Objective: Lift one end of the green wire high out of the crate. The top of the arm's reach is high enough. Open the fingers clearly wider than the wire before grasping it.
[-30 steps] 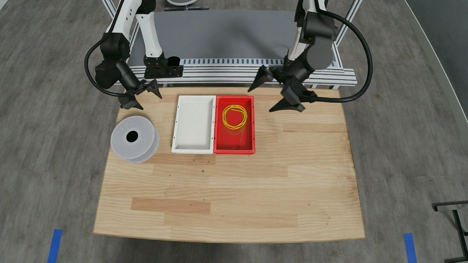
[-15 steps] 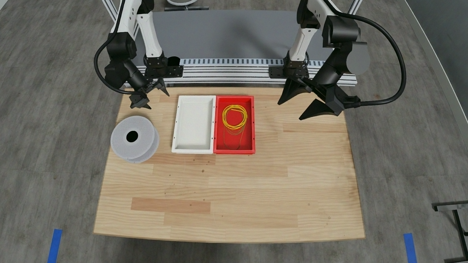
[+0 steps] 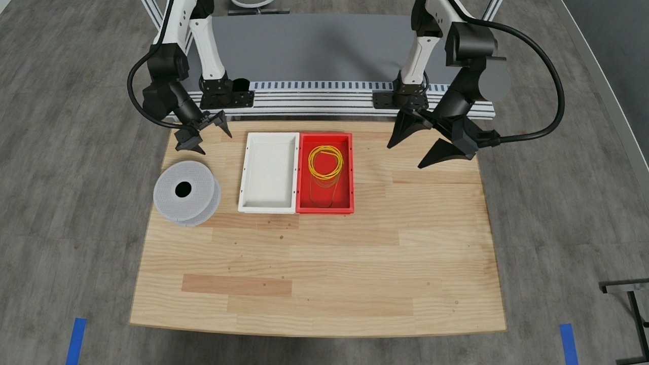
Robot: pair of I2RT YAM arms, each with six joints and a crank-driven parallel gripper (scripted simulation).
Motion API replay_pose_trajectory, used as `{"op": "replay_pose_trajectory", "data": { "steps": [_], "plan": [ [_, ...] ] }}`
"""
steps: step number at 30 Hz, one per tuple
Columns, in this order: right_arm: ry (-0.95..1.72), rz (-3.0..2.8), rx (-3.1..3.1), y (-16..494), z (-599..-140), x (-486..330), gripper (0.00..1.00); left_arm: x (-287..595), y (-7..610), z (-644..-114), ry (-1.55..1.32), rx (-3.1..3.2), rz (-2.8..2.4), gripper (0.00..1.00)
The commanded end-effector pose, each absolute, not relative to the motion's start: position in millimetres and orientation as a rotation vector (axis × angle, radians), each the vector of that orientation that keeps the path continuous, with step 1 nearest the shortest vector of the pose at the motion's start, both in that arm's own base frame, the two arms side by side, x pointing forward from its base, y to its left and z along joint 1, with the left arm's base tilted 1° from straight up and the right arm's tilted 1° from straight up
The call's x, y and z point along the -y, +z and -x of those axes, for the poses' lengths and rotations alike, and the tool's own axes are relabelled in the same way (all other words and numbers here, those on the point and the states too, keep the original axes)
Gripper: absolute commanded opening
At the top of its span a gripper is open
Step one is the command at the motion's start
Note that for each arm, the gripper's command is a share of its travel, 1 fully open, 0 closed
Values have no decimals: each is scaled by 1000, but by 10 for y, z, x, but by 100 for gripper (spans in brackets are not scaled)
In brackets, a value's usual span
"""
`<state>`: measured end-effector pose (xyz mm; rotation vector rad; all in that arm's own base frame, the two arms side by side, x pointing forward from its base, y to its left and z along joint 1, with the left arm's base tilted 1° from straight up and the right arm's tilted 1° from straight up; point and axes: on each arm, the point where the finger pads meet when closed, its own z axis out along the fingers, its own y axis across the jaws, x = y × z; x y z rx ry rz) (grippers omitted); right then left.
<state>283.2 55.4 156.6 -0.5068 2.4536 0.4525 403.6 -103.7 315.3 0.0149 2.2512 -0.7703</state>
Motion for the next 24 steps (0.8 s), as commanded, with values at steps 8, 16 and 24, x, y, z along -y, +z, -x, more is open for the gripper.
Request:
{"op": "replay_pose_trajectory", "data": {
  "steps": [8, 16, 24],
  "plan": [
    [247, 391, -2246, 1932, -3283, -381, 100, 765, 3296, -4103, -533, -2052, -62, 100],
    [91, 230, -1991, 2515, -3652, -176, 100, 463, 3416, -4076, -301, -1858, -65, 100],
    [21, 111, -1800, 3003, -3793, -38, 100, 247, 3509, -3991, -153, -1723, -44, 100]
  ]
}}
